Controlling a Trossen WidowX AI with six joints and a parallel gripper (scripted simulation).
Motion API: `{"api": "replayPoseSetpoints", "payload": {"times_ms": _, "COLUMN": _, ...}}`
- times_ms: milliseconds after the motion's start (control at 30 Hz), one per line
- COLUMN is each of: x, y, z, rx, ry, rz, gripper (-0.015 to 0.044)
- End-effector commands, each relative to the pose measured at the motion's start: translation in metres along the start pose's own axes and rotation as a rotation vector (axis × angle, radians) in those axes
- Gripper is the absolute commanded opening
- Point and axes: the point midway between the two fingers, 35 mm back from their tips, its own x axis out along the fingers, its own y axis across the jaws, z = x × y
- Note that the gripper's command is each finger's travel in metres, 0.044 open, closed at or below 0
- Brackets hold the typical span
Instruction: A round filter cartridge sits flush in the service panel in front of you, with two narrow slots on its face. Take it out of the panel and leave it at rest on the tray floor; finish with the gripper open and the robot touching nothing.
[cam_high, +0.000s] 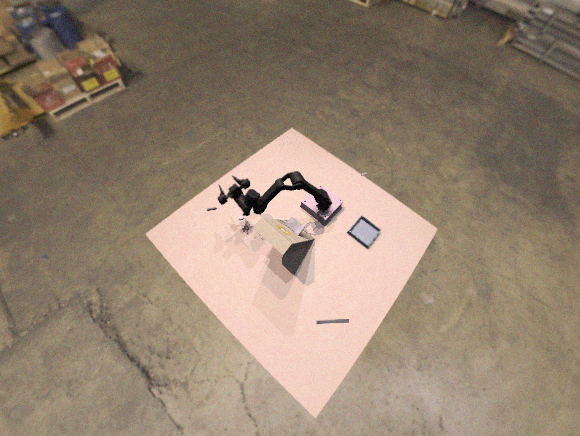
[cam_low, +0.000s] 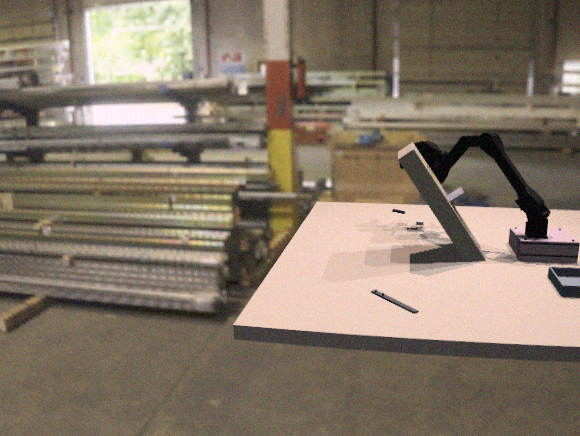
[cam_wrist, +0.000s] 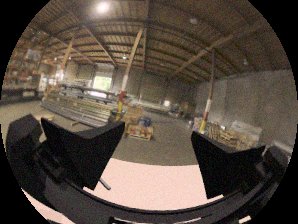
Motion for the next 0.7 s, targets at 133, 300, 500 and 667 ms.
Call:
{"api": "replayPoseSetpoints", "payload": {"times_ms": 133, "x": -0.012, "y": 0.012, "z": 0.028, "rx": 0.114, "ry": -0.002, "rz": 0.104, "gripper": 0.0269}}
{"api": "replayPoseSetpoints", "payload": {"times_ms": 300, "x": -0.046, "y": 0.030, "z": 0.075, "rx": 0.354, "ry": 0.054, "rz": 0.321, "gripper": 0.0138}}
{"api": "replayPoseSetpoints", "payload": {"times_ms": 500, "x": -0.104, "y": 0.036, "z": 0.122, "rx": 0.665, "ry": 0.256, "rz": 0.586, "gripper": 0.0117}}
{"api": "replayPoseSetpoints", "payload": {"times_ms": 667, "x": -0.155, "y": 0.023, "z": 0.142, "rx": 0.897, "ry": 0.527, "rz": 0.732, "gripper": 0.0117}}
